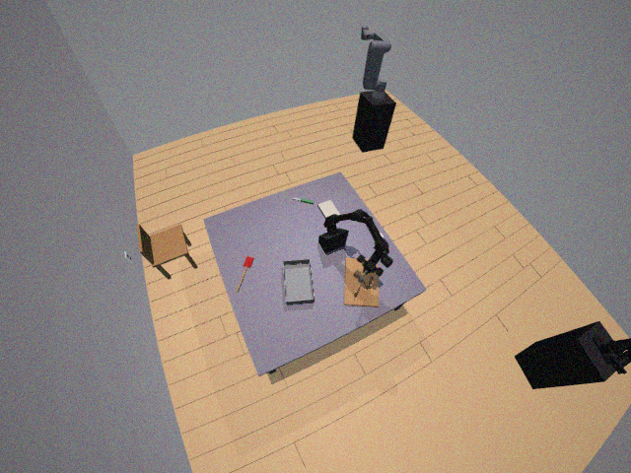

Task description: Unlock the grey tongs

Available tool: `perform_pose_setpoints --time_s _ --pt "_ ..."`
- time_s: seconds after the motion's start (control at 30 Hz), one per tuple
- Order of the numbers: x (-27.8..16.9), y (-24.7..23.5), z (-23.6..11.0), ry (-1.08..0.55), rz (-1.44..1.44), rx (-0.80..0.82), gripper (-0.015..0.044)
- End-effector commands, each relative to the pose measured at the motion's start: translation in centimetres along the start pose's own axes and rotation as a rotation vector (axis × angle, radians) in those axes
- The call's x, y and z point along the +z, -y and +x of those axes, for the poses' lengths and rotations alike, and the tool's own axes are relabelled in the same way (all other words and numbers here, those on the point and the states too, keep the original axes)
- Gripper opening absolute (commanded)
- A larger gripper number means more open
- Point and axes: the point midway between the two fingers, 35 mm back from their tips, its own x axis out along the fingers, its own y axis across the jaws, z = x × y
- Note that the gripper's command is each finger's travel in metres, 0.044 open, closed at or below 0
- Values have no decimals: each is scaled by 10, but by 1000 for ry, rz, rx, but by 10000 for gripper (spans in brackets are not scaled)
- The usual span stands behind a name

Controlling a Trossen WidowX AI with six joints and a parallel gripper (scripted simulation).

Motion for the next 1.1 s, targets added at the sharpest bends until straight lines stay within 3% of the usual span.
perform_pose_setpoints --time_s 0.0,0.4,1.07 --pt "6 -2 -3 -156 -5 25 -150" --pt "16 0 -12 -551 -1 106 -150" --pt "11 -3 -2 -551 3 119 -150"
